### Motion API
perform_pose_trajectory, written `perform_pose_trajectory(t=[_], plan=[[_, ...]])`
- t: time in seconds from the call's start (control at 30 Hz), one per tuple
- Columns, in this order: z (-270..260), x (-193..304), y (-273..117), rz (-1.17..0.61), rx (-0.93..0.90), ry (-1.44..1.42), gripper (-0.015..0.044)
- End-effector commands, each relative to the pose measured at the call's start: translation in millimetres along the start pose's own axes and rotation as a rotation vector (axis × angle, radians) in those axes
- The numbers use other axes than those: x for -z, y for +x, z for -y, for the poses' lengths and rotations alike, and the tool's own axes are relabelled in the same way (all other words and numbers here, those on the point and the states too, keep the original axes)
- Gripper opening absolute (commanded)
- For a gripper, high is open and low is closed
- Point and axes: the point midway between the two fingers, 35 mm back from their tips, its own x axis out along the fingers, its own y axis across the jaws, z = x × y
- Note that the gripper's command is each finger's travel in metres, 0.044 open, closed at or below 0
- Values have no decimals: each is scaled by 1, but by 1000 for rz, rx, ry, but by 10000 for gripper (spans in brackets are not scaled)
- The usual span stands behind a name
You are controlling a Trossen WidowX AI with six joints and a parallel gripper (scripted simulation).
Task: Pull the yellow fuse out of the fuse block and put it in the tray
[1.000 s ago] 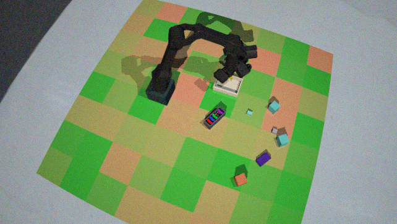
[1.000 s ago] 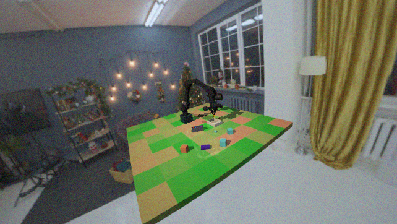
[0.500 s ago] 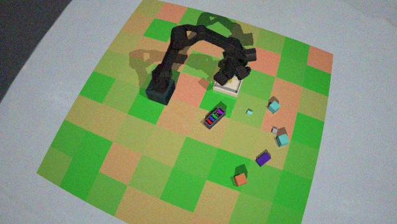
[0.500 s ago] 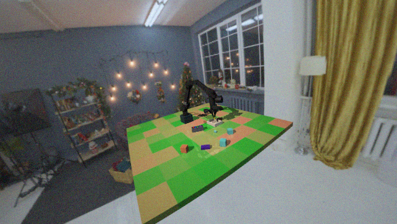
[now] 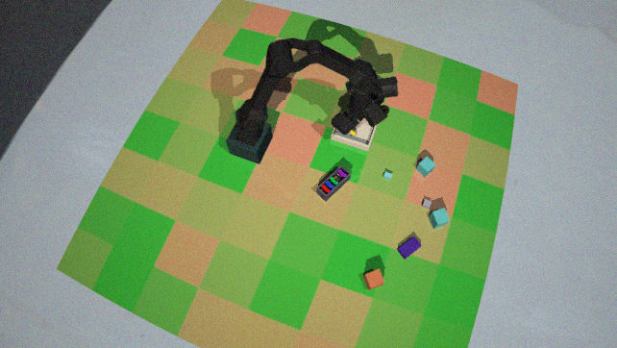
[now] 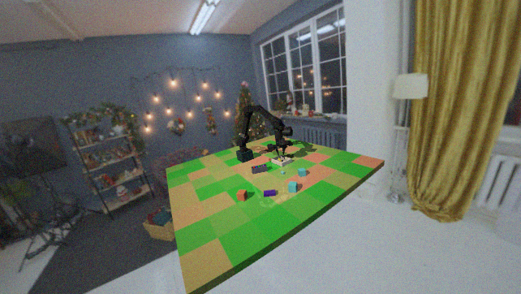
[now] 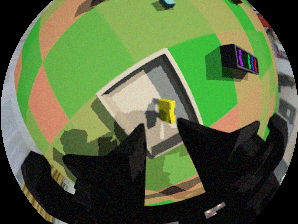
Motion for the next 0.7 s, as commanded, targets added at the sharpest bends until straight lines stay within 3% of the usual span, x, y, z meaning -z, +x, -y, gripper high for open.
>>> perform_pose_trajectory(t=[0.0,0.1,0.23,0.67], plan=[[0,0,0,1,0,0,263],[0,0,-3,0,0,0,330],[1,1,-37,-1,2,4,330],[1,1,-36,-2,3,0,330]])
